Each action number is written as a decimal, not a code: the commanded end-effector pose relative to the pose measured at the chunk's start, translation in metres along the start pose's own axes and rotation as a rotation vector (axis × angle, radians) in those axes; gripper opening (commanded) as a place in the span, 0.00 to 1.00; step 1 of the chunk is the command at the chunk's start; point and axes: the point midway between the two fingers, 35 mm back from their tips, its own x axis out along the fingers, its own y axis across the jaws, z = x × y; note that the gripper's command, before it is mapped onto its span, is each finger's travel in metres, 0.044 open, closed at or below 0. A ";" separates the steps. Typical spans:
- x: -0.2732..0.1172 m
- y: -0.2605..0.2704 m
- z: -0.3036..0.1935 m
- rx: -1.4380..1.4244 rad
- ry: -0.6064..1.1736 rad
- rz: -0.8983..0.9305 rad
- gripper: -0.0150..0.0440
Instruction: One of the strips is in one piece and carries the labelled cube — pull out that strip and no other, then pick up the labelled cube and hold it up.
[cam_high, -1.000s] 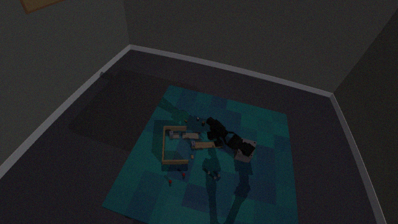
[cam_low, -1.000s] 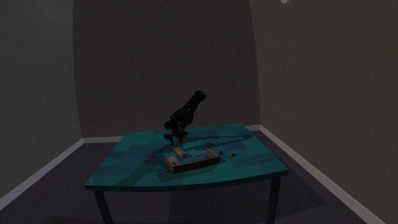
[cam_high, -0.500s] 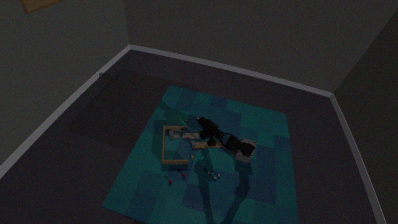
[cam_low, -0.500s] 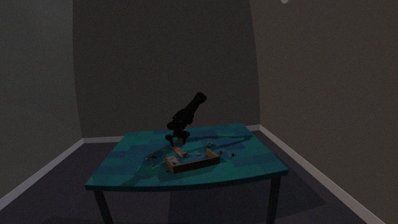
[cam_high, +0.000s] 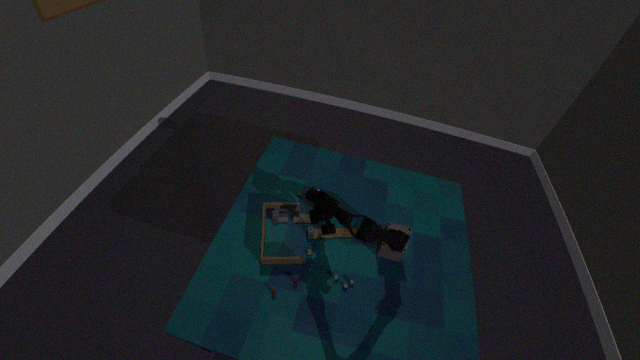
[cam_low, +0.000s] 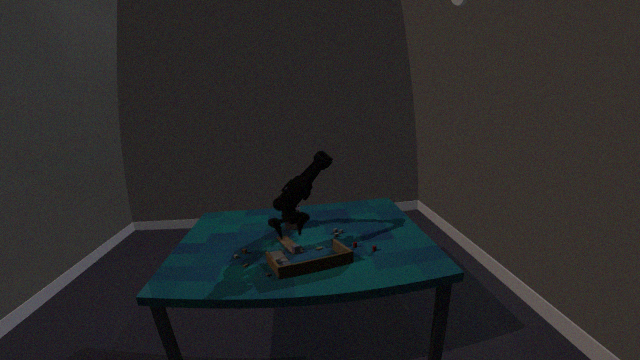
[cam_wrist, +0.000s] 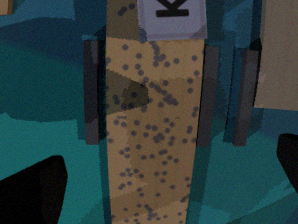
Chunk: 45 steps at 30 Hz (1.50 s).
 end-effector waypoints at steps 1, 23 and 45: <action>-0.002 -0.001 0.015 0.007 -0.004 0.003 1.00; 0.007 -0.005 0.059 0.005 -0.005 0.003 0.68; 0.043 -0.004 0.060 0.005 -0.006 0.005 0.68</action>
